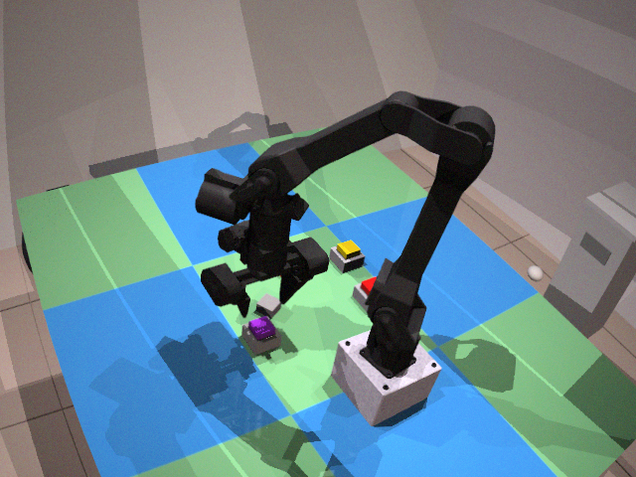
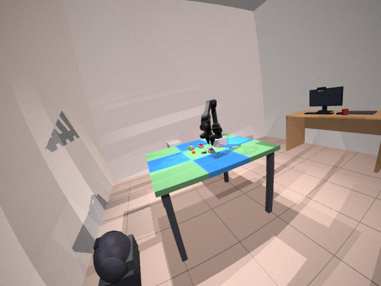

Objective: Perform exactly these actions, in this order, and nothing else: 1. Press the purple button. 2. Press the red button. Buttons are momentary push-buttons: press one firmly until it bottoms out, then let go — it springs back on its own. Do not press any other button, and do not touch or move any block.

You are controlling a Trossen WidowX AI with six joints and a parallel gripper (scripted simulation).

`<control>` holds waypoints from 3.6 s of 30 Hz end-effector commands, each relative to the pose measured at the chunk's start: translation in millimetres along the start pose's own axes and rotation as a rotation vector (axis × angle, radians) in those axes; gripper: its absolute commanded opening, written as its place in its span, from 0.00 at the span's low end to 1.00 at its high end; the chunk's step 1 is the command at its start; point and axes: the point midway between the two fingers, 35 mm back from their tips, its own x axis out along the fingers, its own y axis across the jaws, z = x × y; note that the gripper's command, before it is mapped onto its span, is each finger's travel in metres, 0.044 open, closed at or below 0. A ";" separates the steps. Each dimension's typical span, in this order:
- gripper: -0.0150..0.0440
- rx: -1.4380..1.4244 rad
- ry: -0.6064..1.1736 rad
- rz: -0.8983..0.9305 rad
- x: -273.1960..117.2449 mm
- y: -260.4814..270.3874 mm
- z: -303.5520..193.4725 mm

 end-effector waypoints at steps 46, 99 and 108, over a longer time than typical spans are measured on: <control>0.29 -0.003 0.003 0.003 44.4 -1.0 -2.0; 0.29 -0.003 0.002 -0.014 -51.0 -222.4 2.3; 0.29 -0.004 0.002 -0.016 8.2 -228.9 -1.2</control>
